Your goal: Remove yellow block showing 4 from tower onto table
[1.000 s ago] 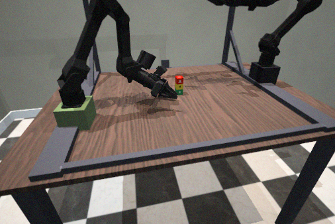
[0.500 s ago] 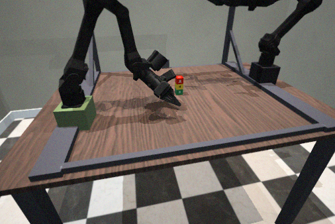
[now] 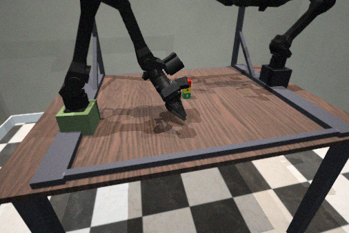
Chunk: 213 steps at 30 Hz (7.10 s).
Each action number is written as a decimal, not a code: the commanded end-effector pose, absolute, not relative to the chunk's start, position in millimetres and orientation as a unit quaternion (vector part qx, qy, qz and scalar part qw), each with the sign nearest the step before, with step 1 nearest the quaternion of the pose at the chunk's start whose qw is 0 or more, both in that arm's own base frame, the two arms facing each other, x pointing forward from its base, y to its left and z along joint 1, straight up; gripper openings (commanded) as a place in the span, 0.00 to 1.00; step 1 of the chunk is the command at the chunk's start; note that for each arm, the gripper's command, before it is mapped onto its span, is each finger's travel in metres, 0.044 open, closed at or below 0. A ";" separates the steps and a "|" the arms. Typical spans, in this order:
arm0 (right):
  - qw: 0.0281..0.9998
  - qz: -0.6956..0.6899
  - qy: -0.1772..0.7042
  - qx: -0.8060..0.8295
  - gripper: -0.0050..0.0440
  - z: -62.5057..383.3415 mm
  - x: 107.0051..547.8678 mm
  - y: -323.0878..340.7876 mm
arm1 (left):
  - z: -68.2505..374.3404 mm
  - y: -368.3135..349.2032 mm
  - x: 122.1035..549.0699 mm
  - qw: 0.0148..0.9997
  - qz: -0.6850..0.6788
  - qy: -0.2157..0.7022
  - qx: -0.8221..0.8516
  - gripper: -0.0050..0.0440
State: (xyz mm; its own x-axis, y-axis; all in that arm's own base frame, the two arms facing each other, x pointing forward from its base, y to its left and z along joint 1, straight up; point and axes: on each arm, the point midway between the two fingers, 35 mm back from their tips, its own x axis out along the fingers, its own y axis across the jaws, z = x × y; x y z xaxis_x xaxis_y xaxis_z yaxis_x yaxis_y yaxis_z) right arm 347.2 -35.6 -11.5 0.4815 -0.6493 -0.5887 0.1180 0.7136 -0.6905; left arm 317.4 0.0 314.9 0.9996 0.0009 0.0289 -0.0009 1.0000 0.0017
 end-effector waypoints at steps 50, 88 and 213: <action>0.394 -0.170 0.842 -0.328 0.92 144.3 160.4 -191.2 | 322.9 0.0 315.7 1.000 0.000 -0.025 0.000 0.92; 0.636 -0.315 0.704 -0.018 0.92 94.3 338.8 -50.6 | 322.9 0.0 315.7 1.000 0.000 -0.025 0.000 0.92; 0.529 -0.462 0.521 0.484 0.03 49.1 350.6 186.6 | 322.9 0.0 315.7 1.000 0.000 -0.025 0.000 0.92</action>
State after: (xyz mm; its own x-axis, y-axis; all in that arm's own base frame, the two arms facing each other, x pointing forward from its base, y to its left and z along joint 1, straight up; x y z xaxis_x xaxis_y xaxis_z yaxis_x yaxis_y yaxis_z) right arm 374.7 188.1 40.0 -0.0004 0.0024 -1.0000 0.9946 0.1039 -0.0002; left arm 317.4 0.0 314.9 0.9996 0.0009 0.0289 -0.0009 1.0000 0.0017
